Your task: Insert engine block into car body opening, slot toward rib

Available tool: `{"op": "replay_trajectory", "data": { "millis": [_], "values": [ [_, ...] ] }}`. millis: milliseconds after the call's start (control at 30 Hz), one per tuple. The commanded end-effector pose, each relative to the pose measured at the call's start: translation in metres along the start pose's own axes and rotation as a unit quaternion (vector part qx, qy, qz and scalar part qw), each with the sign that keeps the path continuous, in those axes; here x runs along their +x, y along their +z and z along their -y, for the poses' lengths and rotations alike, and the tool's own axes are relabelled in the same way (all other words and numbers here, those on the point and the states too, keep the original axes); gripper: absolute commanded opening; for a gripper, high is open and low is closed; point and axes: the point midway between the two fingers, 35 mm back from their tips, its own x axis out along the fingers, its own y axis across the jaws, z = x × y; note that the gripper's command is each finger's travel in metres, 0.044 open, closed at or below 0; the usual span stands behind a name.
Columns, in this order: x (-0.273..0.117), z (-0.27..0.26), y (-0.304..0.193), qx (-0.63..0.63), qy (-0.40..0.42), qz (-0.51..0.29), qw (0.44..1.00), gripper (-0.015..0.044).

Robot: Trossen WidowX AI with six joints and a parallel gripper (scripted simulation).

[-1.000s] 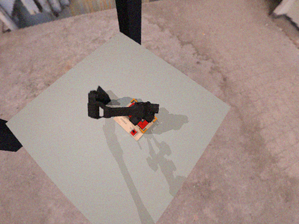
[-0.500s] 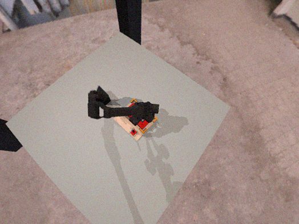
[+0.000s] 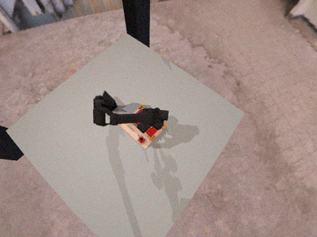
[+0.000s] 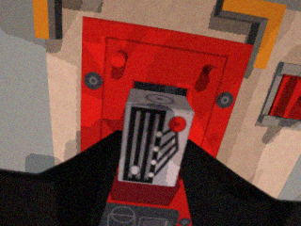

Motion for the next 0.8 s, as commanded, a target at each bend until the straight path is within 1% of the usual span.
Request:
{"op": "replay_trajectory", "data": {
  "millis": [0, 767],
  "values": [
    [0.0015, 0.0009, 0.0006, -0.002, -0.002, 0.001, 1.000, 0.0159],
    [0.0048, 0.0009, 0.0007, -0.002, -0.002, 0.001, 1.000, 0.0159]
  ]
}}
